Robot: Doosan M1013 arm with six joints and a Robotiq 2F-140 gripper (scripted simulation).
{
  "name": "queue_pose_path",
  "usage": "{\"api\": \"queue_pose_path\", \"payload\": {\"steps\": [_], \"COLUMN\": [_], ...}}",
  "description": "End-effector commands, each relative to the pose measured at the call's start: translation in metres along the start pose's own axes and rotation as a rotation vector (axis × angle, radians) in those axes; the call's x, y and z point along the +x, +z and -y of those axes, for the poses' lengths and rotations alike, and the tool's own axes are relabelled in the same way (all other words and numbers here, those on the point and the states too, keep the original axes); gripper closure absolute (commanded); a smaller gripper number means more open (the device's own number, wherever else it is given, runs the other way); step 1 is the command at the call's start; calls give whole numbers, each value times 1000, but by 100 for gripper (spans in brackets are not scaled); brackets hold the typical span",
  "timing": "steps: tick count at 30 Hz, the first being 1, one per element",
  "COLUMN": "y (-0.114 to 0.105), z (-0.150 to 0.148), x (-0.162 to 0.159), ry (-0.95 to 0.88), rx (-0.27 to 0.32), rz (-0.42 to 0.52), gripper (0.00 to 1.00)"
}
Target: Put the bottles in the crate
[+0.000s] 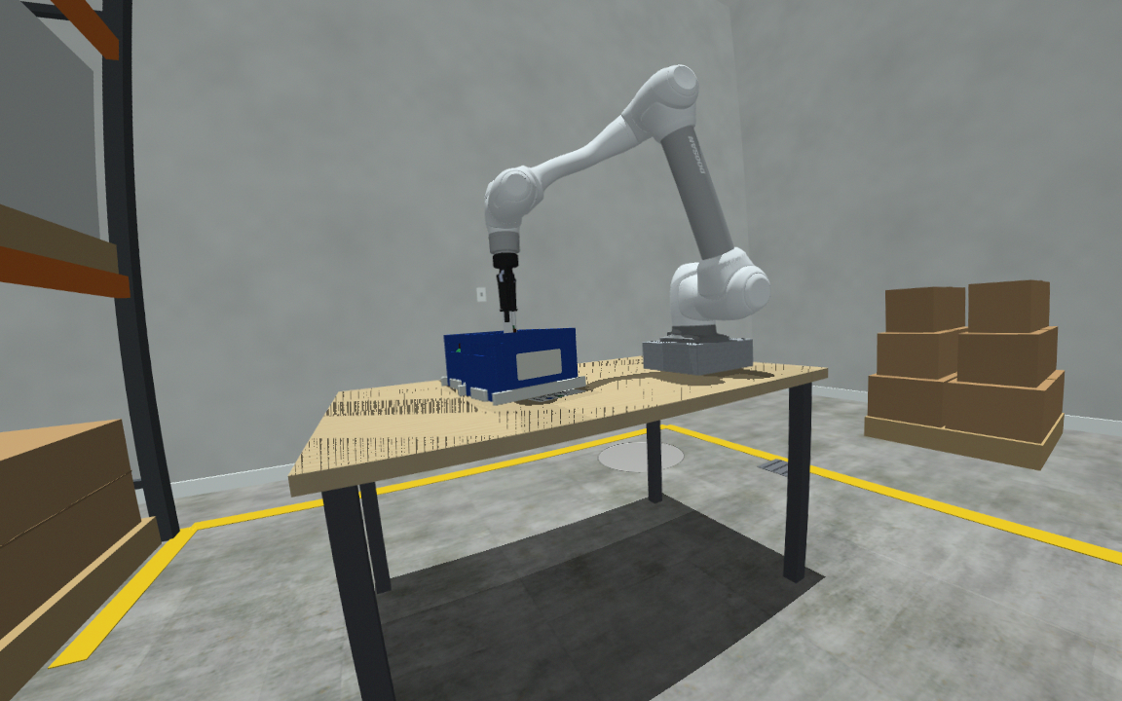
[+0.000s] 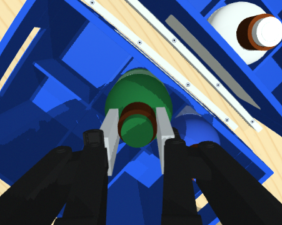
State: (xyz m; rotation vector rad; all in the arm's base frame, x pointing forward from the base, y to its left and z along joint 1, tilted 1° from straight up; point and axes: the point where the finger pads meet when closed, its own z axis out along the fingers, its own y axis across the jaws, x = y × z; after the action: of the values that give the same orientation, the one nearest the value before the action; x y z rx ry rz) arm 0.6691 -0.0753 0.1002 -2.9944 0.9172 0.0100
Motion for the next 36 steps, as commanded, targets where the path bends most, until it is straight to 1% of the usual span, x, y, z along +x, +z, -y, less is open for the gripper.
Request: {"api": "queue_pose_path", "payload": {"steps": [1,36], "y": [1,17], "z": [0,0], "x": [0,0], "ry": [0,0], "rx": [0,0], "rz": [0,0], "gripper": [100,100]}}
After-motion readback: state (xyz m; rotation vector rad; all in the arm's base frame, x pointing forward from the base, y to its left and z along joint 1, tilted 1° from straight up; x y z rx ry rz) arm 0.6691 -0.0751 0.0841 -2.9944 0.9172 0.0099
